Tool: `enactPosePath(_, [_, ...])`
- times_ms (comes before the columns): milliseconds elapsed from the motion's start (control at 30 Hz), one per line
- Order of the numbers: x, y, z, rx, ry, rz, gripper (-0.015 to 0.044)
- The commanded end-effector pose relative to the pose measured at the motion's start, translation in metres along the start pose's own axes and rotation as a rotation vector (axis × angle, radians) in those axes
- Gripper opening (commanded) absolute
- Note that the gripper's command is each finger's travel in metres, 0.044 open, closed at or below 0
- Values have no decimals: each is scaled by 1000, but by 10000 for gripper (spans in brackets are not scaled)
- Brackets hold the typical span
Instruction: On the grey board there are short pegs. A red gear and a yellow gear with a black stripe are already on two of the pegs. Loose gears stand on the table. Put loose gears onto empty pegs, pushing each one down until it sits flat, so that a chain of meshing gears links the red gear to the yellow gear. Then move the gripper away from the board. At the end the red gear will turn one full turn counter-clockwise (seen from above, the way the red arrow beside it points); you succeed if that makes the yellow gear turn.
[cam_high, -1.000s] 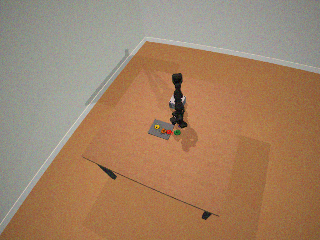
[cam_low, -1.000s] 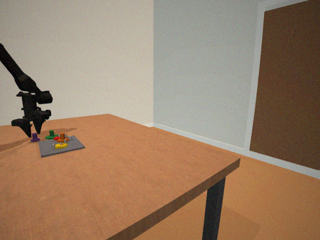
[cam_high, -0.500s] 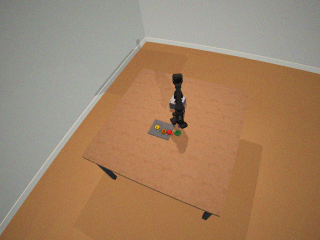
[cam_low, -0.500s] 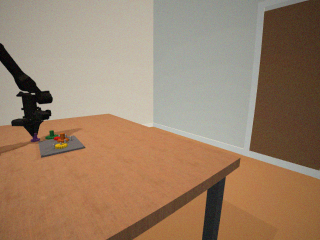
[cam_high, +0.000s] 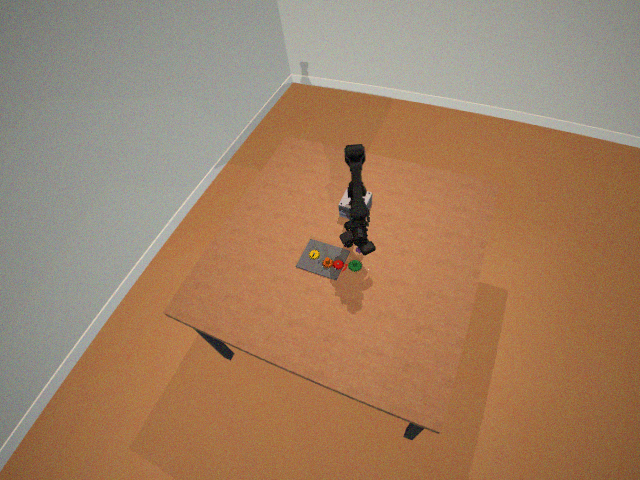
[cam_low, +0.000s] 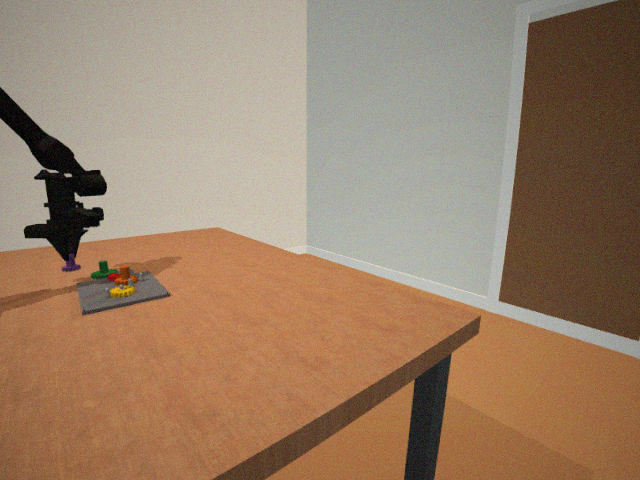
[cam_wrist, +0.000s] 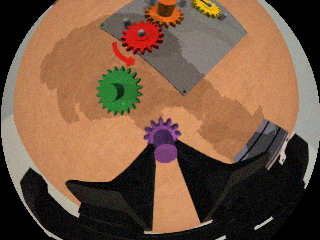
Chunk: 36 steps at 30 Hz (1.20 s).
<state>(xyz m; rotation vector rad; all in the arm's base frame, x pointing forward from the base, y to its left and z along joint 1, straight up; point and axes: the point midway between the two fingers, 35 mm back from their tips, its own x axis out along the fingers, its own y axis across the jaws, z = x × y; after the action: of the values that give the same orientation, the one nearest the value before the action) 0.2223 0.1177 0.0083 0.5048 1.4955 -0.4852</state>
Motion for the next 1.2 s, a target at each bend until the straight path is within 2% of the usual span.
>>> enactPosePath(0, [-14, 3, 1, 5, 1, 9, 0])
enactPosePath(1167, [-114, -7, -4, 5, 1, 8, 0])
